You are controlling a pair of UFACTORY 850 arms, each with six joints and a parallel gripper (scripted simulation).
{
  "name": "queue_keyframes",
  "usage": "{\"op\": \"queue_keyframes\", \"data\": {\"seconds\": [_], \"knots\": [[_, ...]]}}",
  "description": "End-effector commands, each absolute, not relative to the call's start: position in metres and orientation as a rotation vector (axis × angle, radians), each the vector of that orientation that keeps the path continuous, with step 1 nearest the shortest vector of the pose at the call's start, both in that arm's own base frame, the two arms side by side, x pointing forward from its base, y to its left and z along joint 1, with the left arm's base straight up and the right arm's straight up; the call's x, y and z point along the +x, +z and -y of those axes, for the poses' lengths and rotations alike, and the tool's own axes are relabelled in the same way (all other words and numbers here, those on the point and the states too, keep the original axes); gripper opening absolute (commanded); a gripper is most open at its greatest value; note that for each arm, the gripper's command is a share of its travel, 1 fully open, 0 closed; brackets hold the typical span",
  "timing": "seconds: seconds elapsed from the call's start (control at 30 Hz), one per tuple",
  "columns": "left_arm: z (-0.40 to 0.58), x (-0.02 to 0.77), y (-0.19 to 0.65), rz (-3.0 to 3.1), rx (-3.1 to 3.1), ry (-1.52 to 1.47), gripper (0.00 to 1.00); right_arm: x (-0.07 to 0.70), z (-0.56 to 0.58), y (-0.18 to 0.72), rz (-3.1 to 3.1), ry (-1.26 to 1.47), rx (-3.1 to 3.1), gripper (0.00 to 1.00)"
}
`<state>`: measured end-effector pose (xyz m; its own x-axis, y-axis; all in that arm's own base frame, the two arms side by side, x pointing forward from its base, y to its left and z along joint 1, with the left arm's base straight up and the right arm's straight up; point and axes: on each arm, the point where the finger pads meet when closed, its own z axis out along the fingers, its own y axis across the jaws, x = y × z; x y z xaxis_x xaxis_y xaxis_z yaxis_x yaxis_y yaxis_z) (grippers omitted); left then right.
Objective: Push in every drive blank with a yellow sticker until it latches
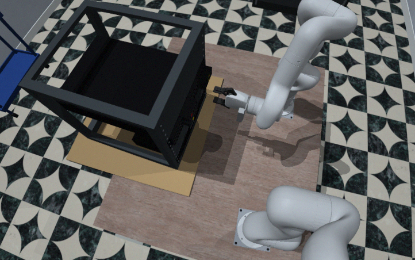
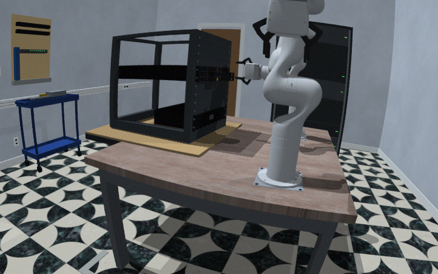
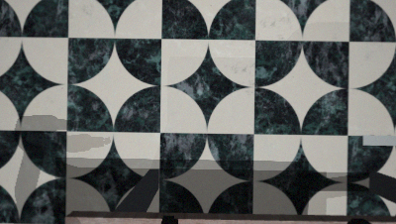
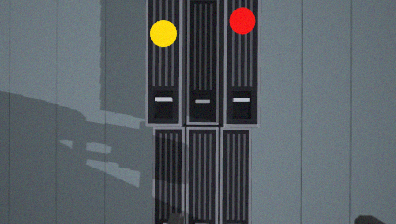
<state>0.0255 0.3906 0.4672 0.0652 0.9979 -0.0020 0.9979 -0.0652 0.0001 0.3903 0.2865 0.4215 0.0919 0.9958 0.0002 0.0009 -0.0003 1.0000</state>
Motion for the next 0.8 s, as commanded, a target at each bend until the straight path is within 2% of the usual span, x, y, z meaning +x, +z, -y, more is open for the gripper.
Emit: {"op": "queue_keyframes", "data": {"seconds": [0.0, 0.77], "knots": [[-0.391, 0.026, 0.468, -2.148, 2.293, 0.0, 1.0, 0.391, -0.313, 0.424, -1.135, 1.14, 1.253, 1.0], [-0.391, 0.026, 0.468, -2.148, 2.293, 0.0, 1.0, 0.39, -0.349, 0.426, -1.135, 1.14, 1.253, 1.0]]}}
